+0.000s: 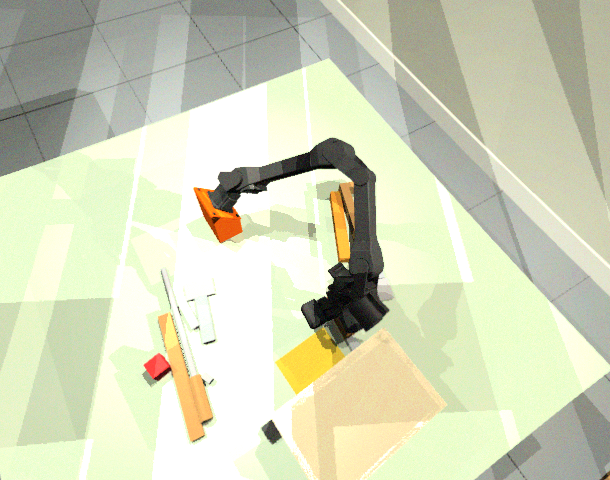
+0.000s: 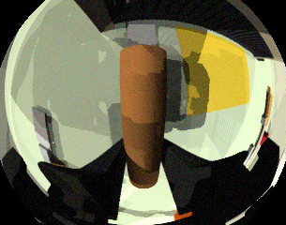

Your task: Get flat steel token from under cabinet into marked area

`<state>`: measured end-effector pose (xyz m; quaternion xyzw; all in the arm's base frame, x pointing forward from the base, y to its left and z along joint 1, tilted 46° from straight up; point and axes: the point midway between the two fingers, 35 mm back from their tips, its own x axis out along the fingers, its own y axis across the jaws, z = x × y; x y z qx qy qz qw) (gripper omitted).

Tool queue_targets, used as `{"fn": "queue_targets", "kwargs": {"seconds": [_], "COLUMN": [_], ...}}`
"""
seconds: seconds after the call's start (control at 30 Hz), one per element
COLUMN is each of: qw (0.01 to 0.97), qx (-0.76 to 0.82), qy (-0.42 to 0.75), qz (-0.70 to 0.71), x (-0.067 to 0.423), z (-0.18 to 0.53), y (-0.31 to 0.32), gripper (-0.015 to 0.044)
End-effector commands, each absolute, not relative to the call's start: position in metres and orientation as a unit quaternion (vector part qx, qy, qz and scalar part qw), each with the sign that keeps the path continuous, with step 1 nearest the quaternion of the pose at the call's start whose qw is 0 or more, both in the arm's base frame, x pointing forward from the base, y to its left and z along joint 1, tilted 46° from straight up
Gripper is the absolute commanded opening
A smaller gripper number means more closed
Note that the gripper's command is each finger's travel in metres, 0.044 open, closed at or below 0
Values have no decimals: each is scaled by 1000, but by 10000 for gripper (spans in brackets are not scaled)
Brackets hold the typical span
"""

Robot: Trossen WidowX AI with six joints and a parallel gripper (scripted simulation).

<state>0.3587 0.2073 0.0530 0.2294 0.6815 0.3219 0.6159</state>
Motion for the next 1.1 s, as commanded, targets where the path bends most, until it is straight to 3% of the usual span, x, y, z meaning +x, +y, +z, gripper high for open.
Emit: {"fn": "queue_targets", "kwargs": {"seconds": [0.0,1.07], "qw": [616,617], "qx": [229,229], "qy": [680,680], "qz": [323,323], "x": [364,373], "z": [53,31], "y": [208,190], "gripper": [0,0]}}
